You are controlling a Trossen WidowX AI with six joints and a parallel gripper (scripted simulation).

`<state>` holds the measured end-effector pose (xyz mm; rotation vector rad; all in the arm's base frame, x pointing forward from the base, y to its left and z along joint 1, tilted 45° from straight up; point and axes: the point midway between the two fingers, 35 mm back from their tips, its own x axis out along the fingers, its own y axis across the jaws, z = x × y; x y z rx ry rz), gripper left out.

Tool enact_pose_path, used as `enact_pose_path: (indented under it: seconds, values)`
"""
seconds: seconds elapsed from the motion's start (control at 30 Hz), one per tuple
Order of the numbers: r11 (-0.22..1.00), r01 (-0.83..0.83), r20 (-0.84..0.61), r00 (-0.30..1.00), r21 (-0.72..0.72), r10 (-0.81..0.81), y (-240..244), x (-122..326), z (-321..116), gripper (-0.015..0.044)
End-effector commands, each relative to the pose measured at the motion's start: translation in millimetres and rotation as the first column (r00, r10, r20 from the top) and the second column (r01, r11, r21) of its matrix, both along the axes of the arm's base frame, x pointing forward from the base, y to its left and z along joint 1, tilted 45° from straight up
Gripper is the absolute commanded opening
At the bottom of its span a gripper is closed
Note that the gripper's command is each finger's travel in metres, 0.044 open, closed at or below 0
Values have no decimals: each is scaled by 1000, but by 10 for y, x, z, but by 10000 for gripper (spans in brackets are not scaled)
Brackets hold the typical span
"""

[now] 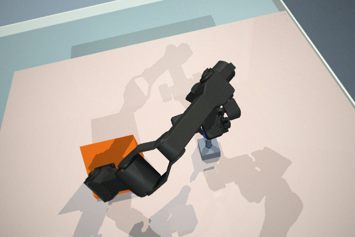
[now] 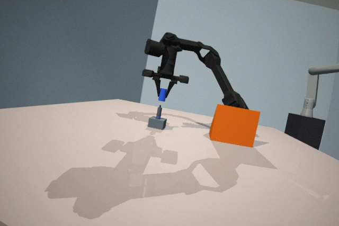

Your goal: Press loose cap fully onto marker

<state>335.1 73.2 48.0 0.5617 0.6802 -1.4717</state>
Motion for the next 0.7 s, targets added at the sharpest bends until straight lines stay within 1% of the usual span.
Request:
enact_pose_path:
  seconds: [0.0, 0.67]
  values:
    - [1000, 8, 0, 1000, 1, -8, 16, 19, -25, 0]
    - [1000, 7, 0, 1000, 1, -7, -160, 23, -208, 0]
